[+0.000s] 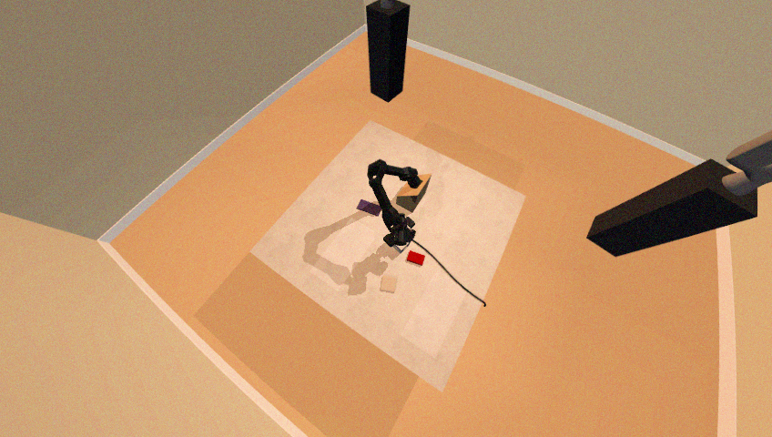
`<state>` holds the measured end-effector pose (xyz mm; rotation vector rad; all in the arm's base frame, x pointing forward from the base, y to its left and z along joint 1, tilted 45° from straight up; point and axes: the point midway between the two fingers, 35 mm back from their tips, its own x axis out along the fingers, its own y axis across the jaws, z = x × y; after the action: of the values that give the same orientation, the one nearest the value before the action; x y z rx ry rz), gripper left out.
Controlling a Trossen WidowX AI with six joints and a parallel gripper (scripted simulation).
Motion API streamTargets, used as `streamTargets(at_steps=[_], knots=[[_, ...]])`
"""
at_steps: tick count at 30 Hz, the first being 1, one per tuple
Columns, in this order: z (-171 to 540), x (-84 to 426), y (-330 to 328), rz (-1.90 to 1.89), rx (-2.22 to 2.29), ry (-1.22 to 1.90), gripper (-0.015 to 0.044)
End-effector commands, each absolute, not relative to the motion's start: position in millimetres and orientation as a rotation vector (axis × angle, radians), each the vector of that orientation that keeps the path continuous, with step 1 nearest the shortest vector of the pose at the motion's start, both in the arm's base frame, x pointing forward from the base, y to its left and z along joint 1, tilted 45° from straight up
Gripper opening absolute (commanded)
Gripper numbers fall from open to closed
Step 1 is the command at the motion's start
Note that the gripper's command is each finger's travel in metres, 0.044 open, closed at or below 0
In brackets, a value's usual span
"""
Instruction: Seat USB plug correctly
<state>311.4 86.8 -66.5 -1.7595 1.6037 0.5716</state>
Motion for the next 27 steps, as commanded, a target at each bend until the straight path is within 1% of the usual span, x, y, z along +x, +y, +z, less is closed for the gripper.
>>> streamTargets(at_steps=[1, 3, 6, 27], knots=[[-66.4, 311.5, 86.9, 0.572, -1.759, 1.603, 0.0072], [-66.4, 311.5, 86.9, 0.572, -1.759, 1.603, 0.0020], [-66.4, 311.5, 86.9, 0.572, -1.759, 1.603, 0.0000], [-64.5, 310.9, 88.9, 0.572, -1.759, 1.604, 0.0000]])
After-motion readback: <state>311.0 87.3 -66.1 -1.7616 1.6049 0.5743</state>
